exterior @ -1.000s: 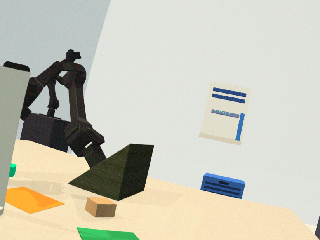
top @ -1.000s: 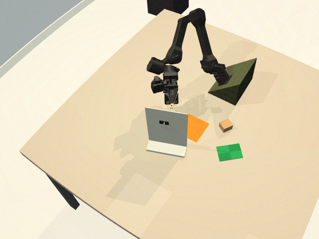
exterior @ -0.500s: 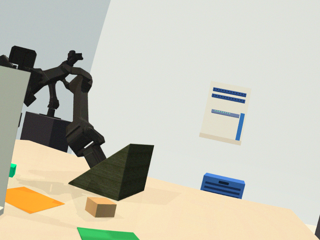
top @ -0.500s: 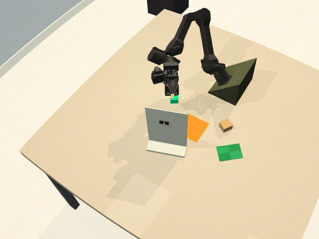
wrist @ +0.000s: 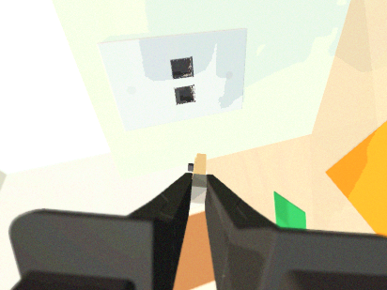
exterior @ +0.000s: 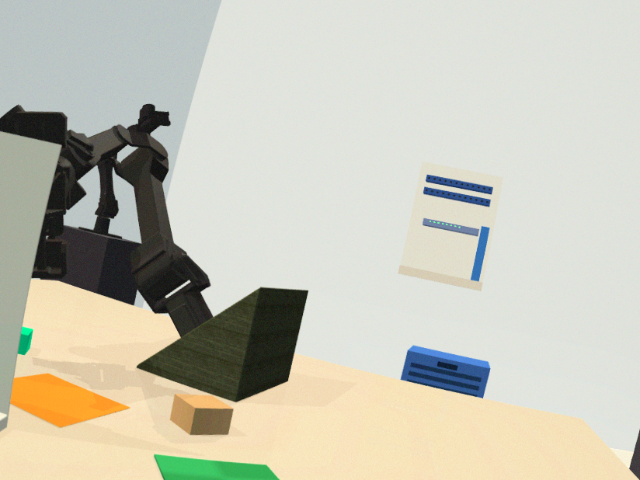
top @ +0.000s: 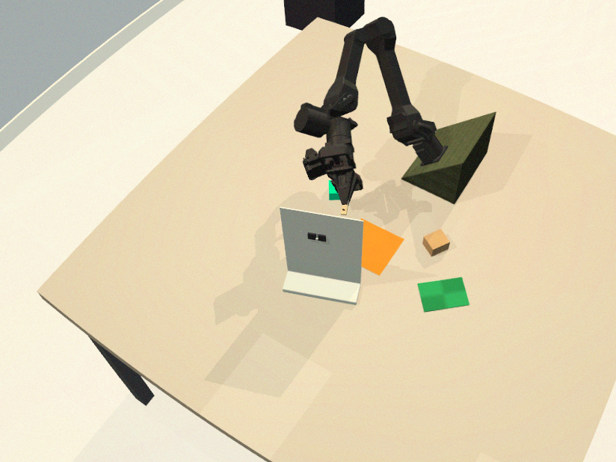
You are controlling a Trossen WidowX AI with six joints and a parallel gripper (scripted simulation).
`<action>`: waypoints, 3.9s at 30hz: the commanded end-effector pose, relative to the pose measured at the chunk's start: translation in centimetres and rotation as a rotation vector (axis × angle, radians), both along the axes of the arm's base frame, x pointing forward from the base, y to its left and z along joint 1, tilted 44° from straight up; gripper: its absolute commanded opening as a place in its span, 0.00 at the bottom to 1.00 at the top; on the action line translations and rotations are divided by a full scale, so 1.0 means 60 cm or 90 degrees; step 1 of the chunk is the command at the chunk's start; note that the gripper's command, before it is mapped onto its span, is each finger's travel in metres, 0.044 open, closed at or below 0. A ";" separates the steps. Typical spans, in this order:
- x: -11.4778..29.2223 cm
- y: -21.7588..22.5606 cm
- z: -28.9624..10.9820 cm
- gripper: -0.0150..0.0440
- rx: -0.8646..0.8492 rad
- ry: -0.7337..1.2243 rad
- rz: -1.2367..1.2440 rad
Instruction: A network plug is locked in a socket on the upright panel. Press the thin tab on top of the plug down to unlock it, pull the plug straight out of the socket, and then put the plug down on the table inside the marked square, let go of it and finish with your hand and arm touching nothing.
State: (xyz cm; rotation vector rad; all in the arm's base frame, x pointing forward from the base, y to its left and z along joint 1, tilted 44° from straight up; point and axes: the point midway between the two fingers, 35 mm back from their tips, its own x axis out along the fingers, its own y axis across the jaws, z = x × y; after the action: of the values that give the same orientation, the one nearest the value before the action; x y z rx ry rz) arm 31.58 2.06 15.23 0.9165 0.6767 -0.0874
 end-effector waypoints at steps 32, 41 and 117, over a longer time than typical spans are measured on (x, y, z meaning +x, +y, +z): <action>-0.038 -0.013 -0.161 0.25 -0.146 0.144 -0.411; -0.054 -0.015 -0.169 0.25 -0.208 0.089 -0.491; -0.059 -0.091 -0.242 0.25 -0.234 0.056 -0.525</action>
State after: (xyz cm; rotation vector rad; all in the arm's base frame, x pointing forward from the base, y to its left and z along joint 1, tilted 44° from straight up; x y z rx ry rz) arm 28.04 -3.27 0.87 0.7881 0.3007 -0.9594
